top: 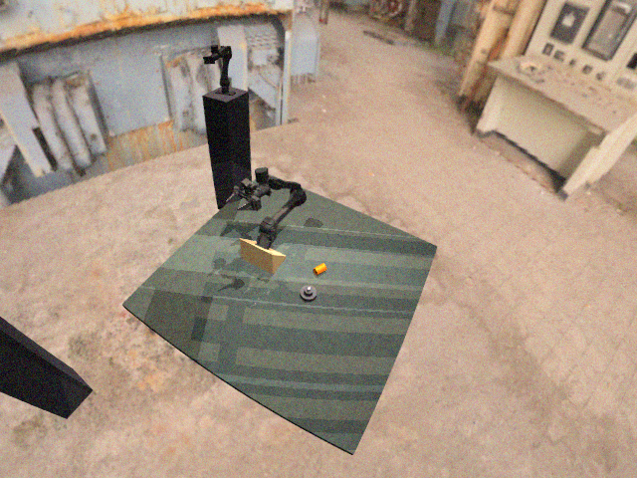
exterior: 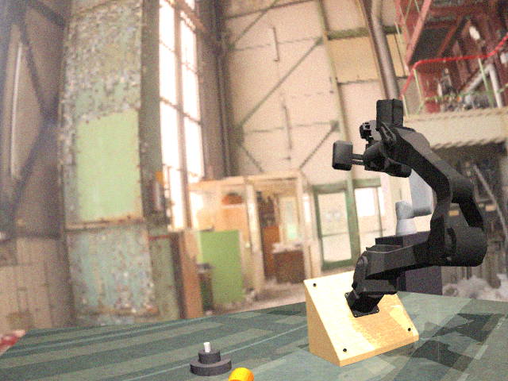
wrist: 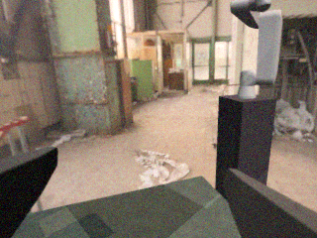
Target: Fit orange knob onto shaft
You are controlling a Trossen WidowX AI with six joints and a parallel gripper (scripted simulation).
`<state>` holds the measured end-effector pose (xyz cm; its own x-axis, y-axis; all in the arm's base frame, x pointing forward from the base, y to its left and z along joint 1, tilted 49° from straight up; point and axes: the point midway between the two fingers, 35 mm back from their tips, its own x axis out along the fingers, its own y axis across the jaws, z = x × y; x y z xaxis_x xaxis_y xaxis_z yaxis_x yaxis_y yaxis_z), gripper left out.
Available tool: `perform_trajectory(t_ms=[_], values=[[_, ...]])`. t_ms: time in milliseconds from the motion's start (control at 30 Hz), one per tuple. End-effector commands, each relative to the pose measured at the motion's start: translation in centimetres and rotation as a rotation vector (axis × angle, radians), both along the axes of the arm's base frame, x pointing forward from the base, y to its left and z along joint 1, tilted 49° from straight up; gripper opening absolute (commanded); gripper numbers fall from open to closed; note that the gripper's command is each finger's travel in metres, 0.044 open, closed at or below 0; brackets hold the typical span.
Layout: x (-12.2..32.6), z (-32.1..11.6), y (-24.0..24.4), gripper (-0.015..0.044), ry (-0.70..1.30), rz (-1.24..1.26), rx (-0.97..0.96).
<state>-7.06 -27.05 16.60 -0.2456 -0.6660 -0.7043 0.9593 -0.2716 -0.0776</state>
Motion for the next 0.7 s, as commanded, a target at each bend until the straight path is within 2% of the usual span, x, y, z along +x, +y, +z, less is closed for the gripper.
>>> perform_trajectory(t_ms=[0, 167, 333, 500, 667], values=[[7.0, -1.2, -1.5, 0.044, -0.21, 0.099, 0.08], [15.1, -2.7, -0.8, 0.044, -0.392, 0.177, 0.234], [22.5, -4.3, 2.3, 0.044, -0.5, 0.213, 0.432], [28.9, -5.2, 7.2, 0.044, -0.561, 0.191, 0.663], [33.9, -6.1, 14.0, 0.044, -0.533, 0.118, 0.898]])
